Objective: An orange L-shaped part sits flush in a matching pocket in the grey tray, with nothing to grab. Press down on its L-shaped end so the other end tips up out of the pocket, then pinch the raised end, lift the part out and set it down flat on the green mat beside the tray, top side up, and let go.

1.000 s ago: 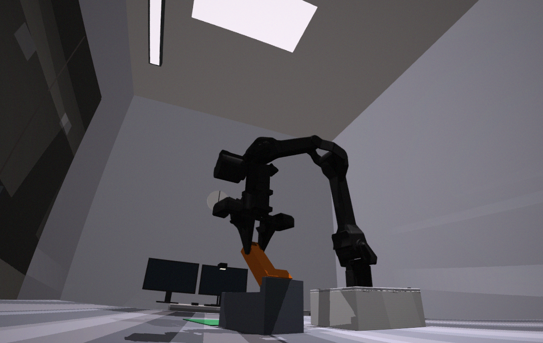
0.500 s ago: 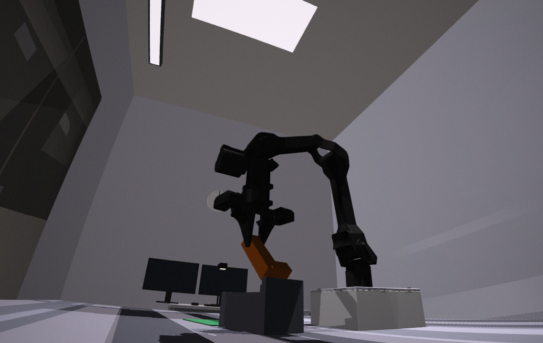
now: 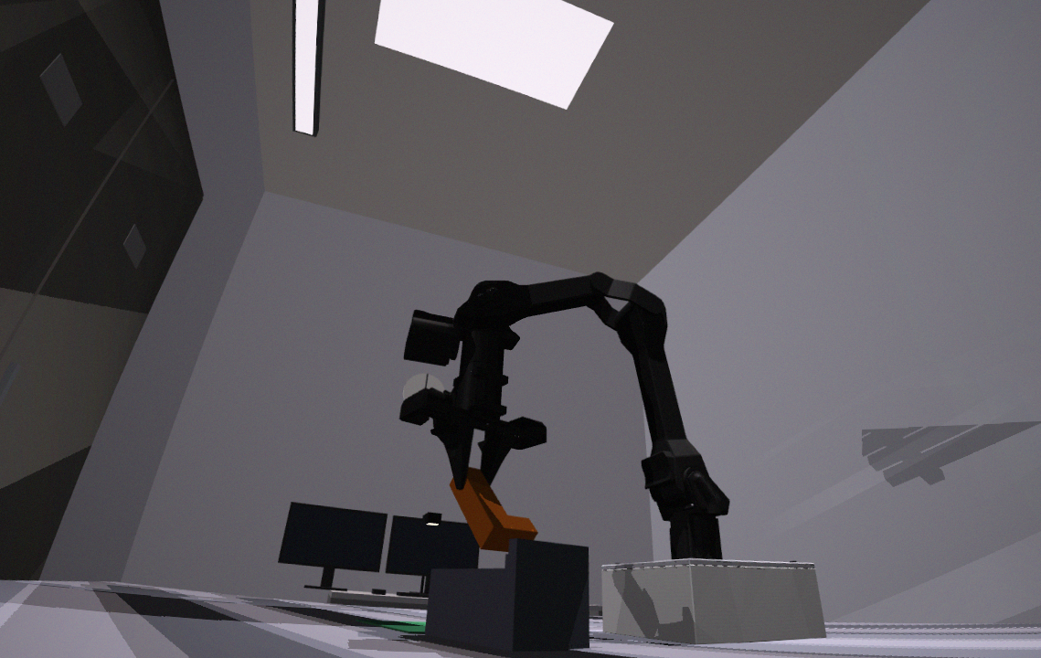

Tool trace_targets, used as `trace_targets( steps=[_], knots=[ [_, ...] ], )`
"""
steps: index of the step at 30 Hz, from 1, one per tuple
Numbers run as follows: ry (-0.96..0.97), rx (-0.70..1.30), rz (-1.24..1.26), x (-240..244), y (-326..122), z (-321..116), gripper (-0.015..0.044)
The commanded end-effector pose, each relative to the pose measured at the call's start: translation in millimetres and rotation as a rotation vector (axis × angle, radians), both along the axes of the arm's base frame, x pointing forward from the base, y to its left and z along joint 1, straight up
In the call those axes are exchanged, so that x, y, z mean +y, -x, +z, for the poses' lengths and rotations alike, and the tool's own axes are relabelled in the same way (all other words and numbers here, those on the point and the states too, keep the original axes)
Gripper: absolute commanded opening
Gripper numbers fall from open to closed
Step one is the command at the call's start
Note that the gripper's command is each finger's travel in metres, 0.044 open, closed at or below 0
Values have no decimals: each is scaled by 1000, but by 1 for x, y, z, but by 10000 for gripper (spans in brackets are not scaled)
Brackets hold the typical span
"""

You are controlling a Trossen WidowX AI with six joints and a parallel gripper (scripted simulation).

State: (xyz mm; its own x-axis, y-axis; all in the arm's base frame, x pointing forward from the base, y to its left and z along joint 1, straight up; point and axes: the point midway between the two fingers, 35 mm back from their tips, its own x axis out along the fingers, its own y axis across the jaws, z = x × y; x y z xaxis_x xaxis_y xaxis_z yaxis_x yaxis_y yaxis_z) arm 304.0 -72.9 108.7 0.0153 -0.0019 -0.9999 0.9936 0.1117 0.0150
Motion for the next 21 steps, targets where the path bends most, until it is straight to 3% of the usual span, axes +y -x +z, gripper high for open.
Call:
trace_targets(
  steps=[1,21],
  knots=[
    [-2,-6,3,-18,-2,0,0],
    [5,-6,3,-112,-5,1,0]
  ],
)
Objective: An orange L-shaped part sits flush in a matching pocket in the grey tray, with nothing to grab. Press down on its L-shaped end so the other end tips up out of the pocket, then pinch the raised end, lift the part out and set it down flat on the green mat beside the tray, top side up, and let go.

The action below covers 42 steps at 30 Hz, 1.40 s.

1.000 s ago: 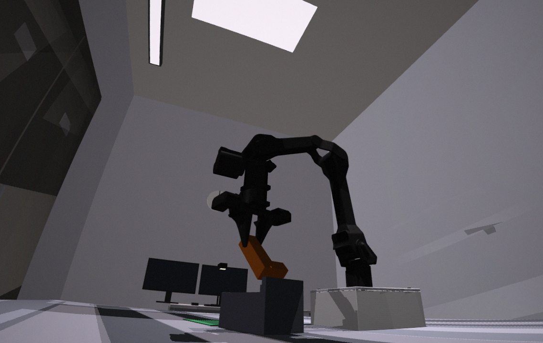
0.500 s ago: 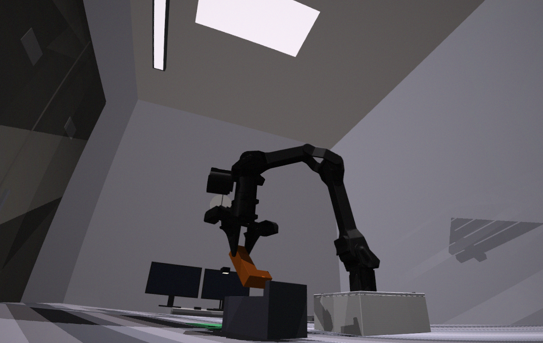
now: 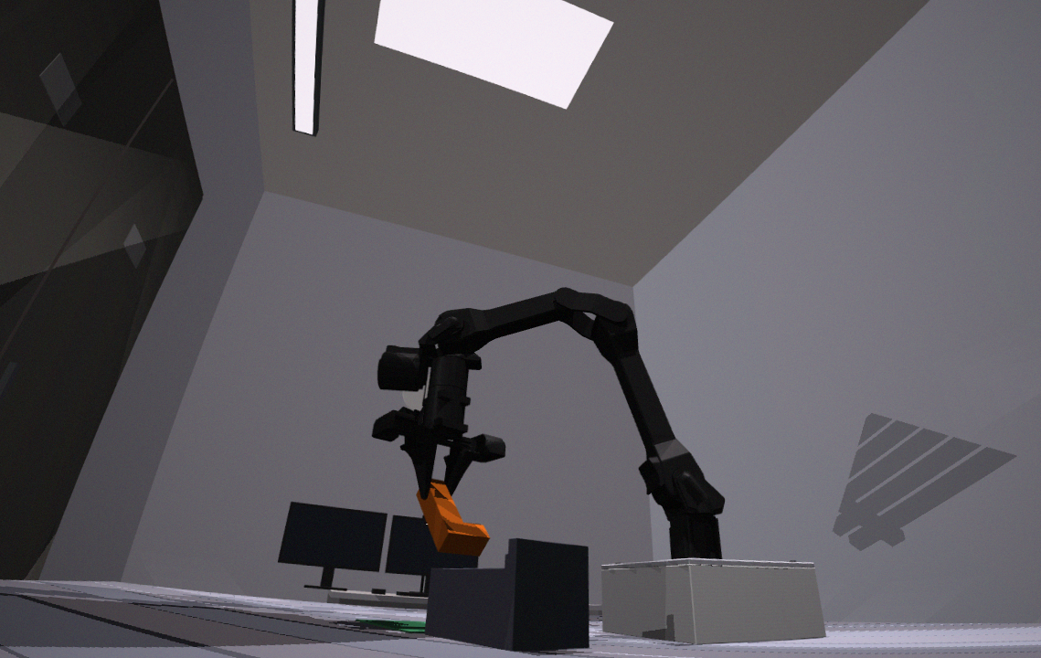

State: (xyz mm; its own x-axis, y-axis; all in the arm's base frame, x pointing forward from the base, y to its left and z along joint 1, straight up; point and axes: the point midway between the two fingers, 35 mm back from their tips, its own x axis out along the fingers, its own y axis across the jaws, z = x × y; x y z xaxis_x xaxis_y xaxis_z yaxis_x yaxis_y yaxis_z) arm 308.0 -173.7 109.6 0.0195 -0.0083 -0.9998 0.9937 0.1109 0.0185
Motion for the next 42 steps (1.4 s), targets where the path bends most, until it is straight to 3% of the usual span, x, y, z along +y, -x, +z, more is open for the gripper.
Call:
trace_targets(
  steps=[1,42],
  knots=[
    [-1,-1,4,-12,-1,1,0],
    [-1,-1,4,-13,-2,-59,0]
  ],
)
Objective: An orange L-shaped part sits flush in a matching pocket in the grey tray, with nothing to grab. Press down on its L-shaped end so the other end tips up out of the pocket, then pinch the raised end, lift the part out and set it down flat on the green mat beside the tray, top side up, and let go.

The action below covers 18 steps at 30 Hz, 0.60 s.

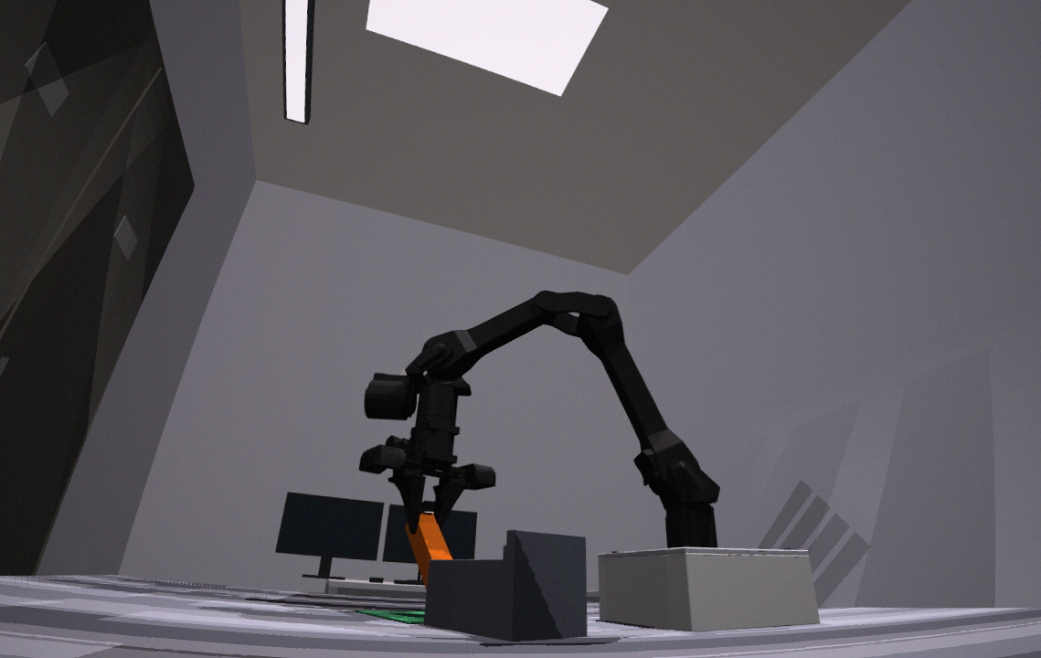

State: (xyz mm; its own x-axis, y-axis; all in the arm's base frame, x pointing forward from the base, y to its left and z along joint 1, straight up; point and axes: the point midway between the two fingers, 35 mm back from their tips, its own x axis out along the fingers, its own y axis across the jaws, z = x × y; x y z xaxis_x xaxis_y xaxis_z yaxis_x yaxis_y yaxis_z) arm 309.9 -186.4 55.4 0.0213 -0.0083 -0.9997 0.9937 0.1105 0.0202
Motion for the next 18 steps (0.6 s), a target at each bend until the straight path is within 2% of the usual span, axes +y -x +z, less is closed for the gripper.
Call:
trace_targets(
  steps=[1,18],
  knots=[
    [-1,0,4,0,0,-7,0],
    [-1,1,4,0,0,-28,0]
  ],
)
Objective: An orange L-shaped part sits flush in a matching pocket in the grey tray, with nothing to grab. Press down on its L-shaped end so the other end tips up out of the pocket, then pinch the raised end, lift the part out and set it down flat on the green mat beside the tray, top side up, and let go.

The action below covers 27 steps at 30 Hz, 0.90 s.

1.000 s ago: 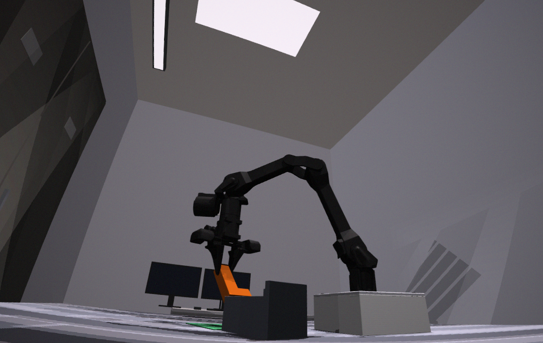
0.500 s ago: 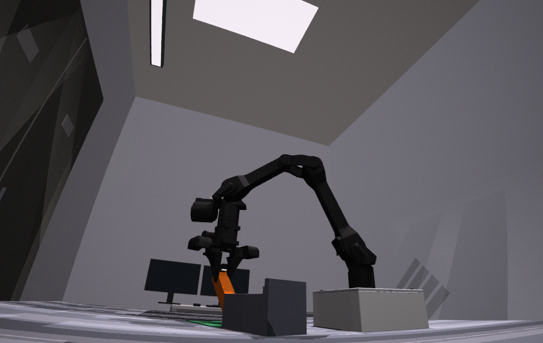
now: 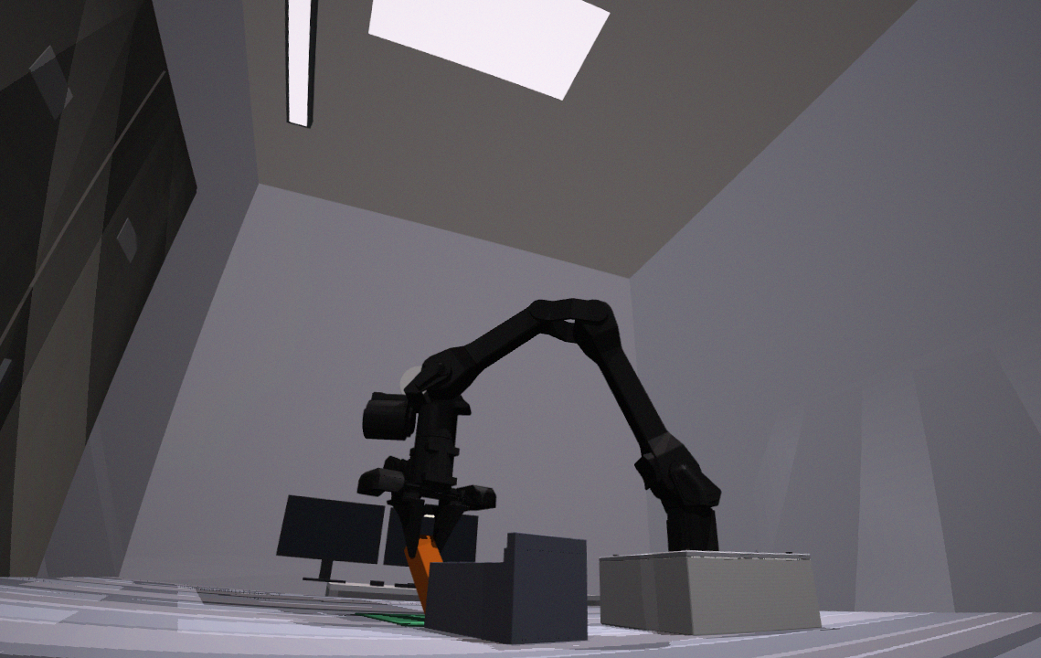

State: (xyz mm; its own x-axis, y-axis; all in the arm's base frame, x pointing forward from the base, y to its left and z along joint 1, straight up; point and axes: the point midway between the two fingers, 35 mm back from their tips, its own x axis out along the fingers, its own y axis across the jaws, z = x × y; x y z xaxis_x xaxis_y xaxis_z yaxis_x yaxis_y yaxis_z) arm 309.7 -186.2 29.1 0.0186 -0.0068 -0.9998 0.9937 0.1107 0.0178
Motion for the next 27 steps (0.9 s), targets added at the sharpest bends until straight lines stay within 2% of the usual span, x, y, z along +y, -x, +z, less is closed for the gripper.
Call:
trace_targets(
  steps=[1,8,18,23,25,27],
  knots=[
    [1,-2,4,0,-1,-1,0],
    [0,-1,0,0,0,-1,0],
    [1,-1,0,0,0,2,263],
    [1,-2,2,-2,-2,46,394],
    [1,-2,4,0,0,76,400],
    [1,-2,4,0,1,88,400]
  ],
)
